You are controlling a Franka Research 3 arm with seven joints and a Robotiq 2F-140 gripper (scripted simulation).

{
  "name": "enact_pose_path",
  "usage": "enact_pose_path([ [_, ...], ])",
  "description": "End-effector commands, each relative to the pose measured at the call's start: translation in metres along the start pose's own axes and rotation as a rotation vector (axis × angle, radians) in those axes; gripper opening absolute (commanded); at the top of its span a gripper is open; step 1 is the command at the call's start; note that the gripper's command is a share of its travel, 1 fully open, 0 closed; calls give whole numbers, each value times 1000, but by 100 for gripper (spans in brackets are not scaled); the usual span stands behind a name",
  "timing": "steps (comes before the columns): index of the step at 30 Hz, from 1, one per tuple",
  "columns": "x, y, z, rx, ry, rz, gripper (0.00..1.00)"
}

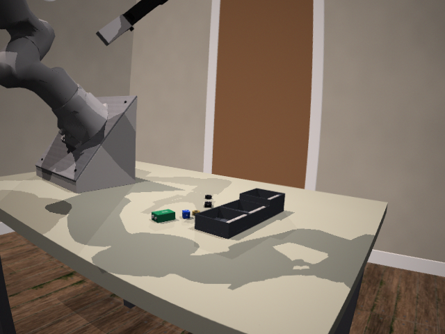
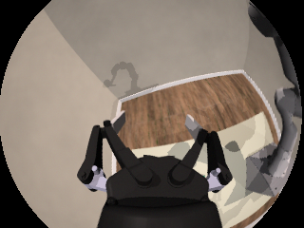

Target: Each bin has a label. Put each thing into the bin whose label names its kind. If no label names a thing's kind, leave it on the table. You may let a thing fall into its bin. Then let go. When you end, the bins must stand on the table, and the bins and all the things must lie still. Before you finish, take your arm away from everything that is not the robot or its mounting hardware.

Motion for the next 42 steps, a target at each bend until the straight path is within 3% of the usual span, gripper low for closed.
enact_pose_path([
  [1, 0, 0, 0, 0, 0, 0, 100],
  [17, 0, 0, 0, 0, 0, 0, 100],
  [18, -6, -5, 3, 0, 0, 0, 5],
  [32, -92, -75, 39, 0, 0, 0, 5],
  [34, -92, -75, 39, 0, 0, 0, 5],
  [39, -119, -97, 51, 0, 0, 0, 5],
  [42, -121, -90, 55, 14, 42, -23, 5],
])
Point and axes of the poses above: the point where the finger pads meet when closed, its own y axis back along the fingers, its own z axis across the jaws, x = y × z, the point moved 6 cm from there along y, back along the fingers, and after that the axes turned 4 degrees about y, right-handed, at the moved point
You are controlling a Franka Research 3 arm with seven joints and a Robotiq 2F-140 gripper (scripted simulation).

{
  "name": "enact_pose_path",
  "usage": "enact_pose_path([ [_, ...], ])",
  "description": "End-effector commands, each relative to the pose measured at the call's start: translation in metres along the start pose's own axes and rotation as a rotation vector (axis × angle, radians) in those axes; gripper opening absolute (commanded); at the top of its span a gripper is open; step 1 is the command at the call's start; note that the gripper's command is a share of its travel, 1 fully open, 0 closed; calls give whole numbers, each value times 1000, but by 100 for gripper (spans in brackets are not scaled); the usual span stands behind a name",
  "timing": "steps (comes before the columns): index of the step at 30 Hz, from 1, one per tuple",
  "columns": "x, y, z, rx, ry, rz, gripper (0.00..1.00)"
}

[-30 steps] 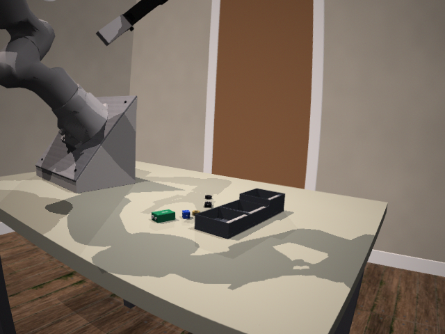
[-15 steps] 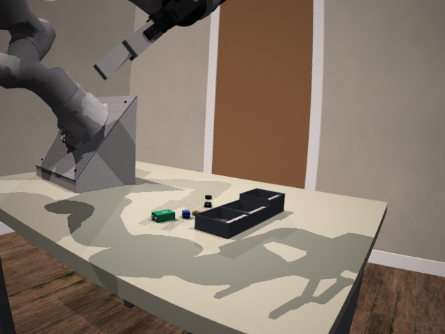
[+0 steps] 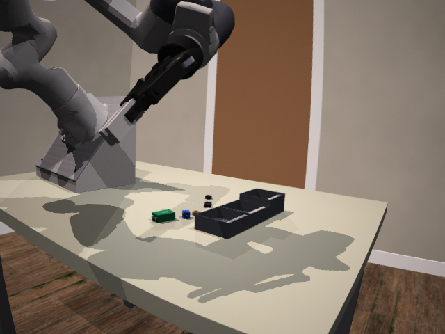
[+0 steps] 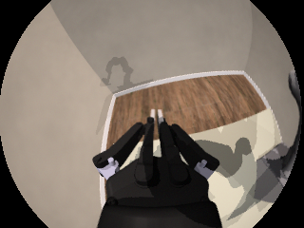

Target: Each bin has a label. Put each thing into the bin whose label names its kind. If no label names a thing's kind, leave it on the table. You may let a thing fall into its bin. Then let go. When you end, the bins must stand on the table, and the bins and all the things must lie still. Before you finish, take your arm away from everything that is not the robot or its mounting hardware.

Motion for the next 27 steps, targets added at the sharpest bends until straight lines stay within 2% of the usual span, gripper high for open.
enact_pose_path([
  [1, -11, 9, 5, 12, 26, -36, 5],
  [5, -22, 20, 10, -13, 183, -92, 5],
  [12, -33, 31, 15, -14, 283, -142, 5],
  [14, -43, 41, 20, -12, 309, -166, 5],
  [18, -43, 42, 21, -11, 373, -190, 5],
  [20, -53, 53, 26, -7, 399, -215, 5],
  [26, -53, 54, 26, -5, 461, -238, 5],
  [27, -57, 59, 28, 0, 498, -259, 5],
])
Point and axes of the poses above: the point where the finger pads meet when closed, its own y axis back along the fingers, its own z axis across the jaws, x = y × z, the point moved 6 cm from there along y, back along the fingers, and after that the axes turned 4 degrees about y, right-handed, at the moved point
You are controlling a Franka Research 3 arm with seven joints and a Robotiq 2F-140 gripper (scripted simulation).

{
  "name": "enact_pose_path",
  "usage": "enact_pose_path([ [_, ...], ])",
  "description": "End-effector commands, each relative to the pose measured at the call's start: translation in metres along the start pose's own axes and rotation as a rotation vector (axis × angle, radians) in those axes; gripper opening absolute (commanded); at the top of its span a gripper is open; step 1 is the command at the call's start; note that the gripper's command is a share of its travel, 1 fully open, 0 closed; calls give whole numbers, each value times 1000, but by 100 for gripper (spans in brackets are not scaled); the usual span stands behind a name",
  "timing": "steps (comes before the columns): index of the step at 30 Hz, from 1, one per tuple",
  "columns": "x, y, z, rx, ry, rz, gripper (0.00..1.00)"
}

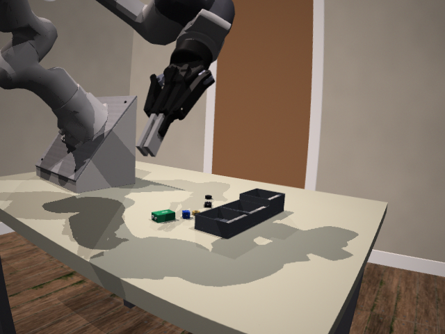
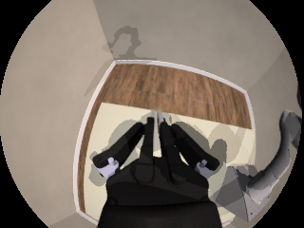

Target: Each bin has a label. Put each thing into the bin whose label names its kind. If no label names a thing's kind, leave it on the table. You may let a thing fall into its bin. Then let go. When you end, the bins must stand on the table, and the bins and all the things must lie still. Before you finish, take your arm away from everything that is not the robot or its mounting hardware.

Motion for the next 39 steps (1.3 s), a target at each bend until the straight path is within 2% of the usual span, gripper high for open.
enact_pose_path([
  [1, -14, 8, 1, 4, 149, -48, 5],
  [4, -15, 9, 1, 5, 195, -64, 5],
  [7, -29, 19, 3, 15, 236, -94, 5],
  [11, -28, 19, 3, 18, 295, -112, 5],
  [13, -40, 29, 5, 29, 324, -138, 5],
  [17, -41, 30, 5, 35, 381, -156, 5],
  [19, -52, 39, 6, 46, 406, -179, 5],
  [24, -53, 41, 6, 56, 478, -202, 5],
  [26, -64, 51, 8, 70, 507, -227, 5],
  [37, -77, 64, 11, 108, 656, -287, 5],
  [39, -87, 75, 13, 125, 684, -311, 5],
])
Point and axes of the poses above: the point where the finger pads meet when closed, its own y axis back along the fingers, its own z axis across the jaws, x = y × z, the point moved 6 cm from there along y, back along the fingers, and after that the axes turned 4 degrees about y, right-handed, at the moved point
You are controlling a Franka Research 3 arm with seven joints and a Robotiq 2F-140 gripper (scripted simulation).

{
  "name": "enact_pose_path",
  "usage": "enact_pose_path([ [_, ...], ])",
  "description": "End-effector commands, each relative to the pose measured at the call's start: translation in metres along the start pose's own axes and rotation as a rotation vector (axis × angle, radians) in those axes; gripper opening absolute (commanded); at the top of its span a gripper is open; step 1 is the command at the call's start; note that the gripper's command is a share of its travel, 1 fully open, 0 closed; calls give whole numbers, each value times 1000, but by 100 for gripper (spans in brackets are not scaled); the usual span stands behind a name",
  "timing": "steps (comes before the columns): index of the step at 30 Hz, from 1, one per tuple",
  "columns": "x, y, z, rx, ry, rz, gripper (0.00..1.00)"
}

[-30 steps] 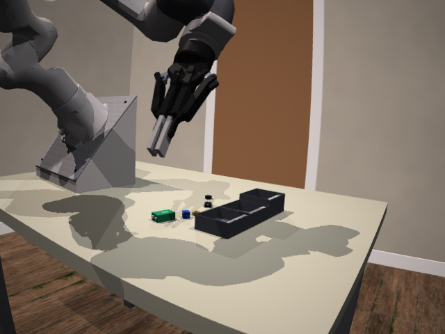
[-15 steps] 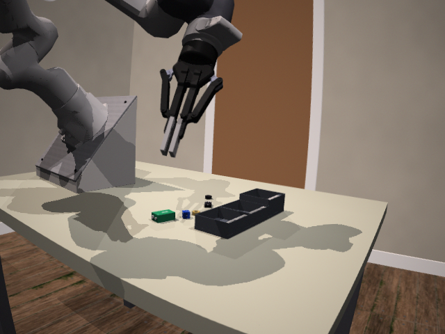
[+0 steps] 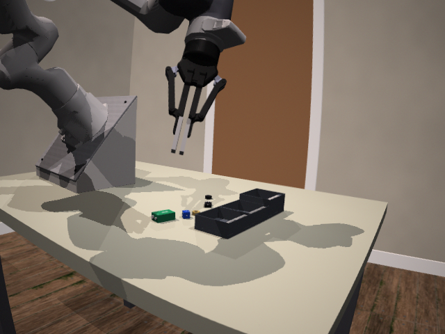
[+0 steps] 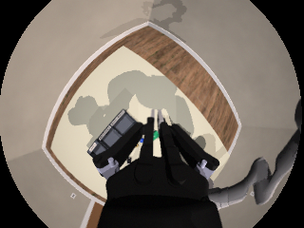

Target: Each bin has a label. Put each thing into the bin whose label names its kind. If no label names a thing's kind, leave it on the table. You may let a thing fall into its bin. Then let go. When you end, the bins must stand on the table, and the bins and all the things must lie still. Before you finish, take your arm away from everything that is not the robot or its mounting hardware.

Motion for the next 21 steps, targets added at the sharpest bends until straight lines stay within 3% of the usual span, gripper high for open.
enact_pose_path([
  [1, -15, 7, -7, 25, 150, -39, 5],
  [11, -28, 16, -12, 62, 271, -82, 5],
  [21, -54, 36, -22, 134, 442, -142, 5],
])
Point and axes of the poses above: the point where the finger pads meet when closed, its own y axis back along the fingers, its own z axis across the jaws, x = y × z, the point moved 6 cm from there along y, back along the fingers, and after that the axes turned 4 degrees about y, right-handed, at the moved point
